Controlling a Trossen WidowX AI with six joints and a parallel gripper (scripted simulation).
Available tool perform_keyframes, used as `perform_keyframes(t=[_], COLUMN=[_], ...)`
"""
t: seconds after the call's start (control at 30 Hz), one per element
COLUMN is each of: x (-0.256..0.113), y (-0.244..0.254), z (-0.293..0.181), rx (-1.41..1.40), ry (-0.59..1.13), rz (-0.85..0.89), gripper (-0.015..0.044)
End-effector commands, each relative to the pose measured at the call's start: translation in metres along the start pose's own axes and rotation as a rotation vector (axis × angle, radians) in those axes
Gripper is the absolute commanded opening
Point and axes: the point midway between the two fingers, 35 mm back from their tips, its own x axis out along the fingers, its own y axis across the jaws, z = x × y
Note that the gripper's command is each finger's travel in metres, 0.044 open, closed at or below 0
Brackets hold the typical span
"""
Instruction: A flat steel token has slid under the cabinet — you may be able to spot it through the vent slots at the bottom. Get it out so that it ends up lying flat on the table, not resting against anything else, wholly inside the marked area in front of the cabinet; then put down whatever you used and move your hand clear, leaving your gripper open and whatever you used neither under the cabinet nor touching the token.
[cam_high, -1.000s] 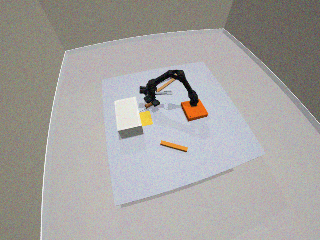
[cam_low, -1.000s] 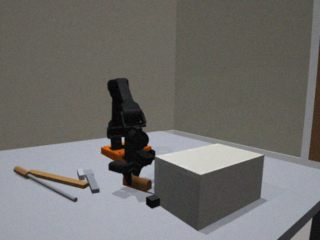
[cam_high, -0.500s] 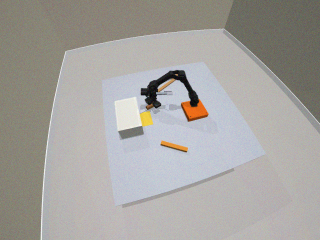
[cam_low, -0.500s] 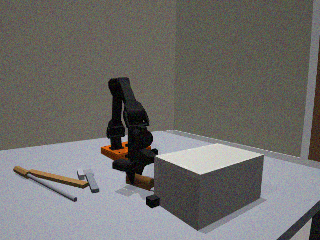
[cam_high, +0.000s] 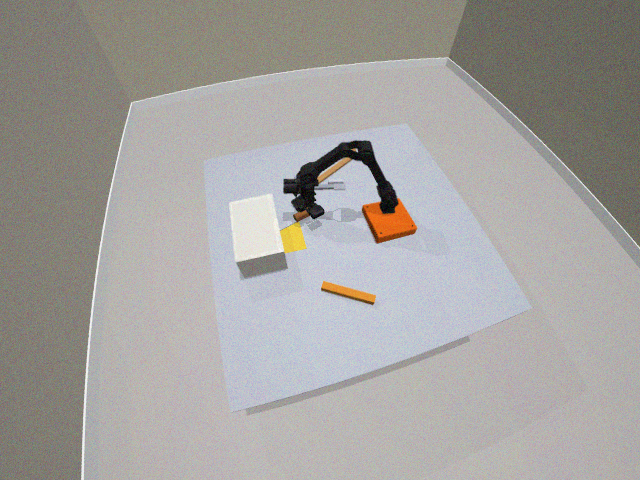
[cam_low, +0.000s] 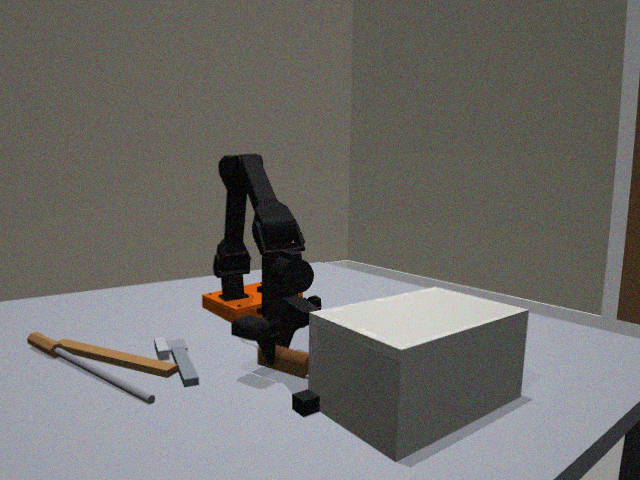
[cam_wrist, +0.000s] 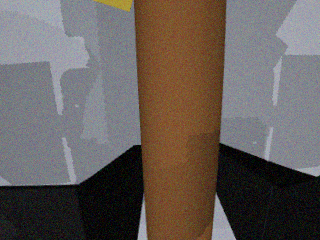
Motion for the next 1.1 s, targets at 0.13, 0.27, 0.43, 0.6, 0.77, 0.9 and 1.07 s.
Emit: perform_keyframes(t=[0.13, 0.27, 0.43, 0.6, 0.77, 0.9, 1.07], x=[0.001, 0.001, 0.001, 0.001, 0.001, 0.001, 0.001], y=[0.013, 0.018, 0.023, 0.028, 0.034, 0.038, 0.044], z=[0.0, 0.0, -0.001, -0.001, -0.001, -0.001, -0.001], rx=[-0.007, -0.007, -0.007, -0.007, -0.007, -0.007, -0.007], ry=[0.001, 0.001, 0.0, 0.0, 0.0, 0.0, 0.0], rz=[0.009, 0.009, 0.01, 0.01, 0.011, 0.011, 0.012], gripper=[0.0, 0.0, 0.0, 0.0, 0.0, 0.0, 0.0])
